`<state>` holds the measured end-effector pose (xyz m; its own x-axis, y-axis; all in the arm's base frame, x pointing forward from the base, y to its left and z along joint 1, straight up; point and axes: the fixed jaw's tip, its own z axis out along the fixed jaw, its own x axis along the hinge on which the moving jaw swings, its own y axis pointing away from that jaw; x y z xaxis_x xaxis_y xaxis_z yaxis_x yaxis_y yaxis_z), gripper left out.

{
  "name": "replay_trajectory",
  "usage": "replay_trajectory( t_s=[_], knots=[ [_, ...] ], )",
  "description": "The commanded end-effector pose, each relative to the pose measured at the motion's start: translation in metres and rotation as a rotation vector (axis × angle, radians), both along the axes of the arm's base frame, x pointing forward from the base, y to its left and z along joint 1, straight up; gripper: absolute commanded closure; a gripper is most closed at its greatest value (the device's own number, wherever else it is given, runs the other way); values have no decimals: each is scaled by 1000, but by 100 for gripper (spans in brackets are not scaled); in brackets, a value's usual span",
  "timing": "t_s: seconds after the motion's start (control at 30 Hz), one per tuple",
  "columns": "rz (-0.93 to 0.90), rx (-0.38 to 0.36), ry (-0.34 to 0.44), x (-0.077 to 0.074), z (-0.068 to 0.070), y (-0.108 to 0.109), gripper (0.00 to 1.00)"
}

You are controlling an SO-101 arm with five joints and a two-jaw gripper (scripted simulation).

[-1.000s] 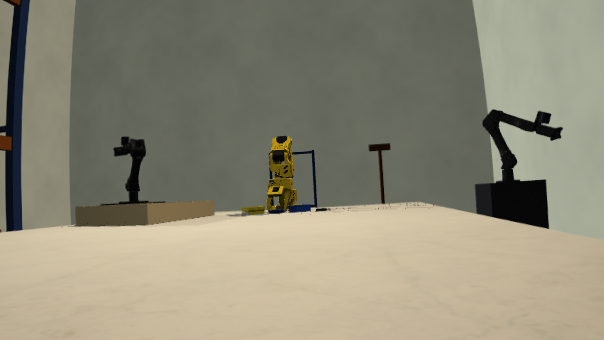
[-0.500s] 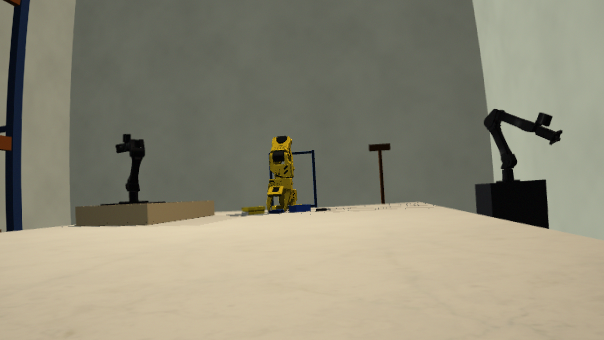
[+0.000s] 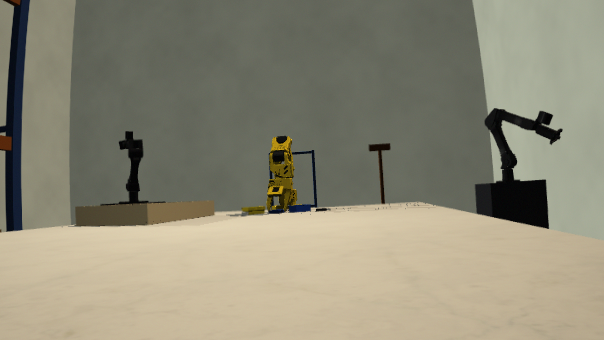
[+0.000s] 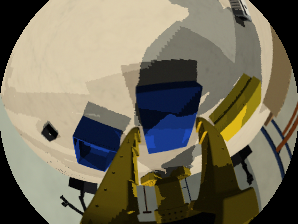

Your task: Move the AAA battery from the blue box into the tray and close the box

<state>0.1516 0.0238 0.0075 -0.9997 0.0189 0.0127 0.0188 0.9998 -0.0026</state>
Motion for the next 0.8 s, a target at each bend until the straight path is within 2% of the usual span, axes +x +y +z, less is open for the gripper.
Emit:
replay_trajectory(
  t_s=[0.0, 0.77],
  knots=[
    [2, 2, -13, 2, 1, -1, 73],
    [2, 2, -13, 2, 1, -1, 79]
  ],
)
